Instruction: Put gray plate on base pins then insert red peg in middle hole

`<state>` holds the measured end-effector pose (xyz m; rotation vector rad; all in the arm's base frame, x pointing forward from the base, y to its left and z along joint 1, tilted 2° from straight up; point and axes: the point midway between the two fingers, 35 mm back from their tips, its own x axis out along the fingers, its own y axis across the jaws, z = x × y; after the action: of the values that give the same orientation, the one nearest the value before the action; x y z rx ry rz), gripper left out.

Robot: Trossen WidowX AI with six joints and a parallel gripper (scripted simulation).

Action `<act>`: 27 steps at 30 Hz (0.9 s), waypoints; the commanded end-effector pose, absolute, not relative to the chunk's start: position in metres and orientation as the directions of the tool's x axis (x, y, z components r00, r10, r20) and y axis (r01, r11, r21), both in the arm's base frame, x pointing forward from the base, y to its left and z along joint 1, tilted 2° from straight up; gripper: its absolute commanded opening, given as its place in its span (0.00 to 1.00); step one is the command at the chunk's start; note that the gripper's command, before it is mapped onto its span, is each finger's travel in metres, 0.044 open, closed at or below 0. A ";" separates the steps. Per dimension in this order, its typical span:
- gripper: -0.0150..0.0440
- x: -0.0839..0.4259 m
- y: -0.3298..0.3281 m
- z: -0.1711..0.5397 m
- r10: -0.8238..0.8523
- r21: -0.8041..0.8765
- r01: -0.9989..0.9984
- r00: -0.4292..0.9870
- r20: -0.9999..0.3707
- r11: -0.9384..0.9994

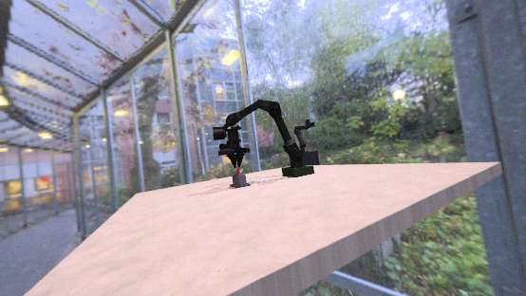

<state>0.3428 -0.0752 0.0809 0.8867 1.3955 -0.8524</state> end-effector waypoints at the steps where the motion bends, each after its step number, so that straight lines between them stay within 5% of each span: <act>1: 0.51 0.343 -0.075 0.081 0.020 0.015 0.899 0.006 -1.000 0.438; 27: 0.51 0.341 -0.073 0.093 0.017 0.012 0.898 0.005 -1.000 0.440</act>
<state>0.3412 -0.0725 0.0898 0.8810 1.4021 -0.8493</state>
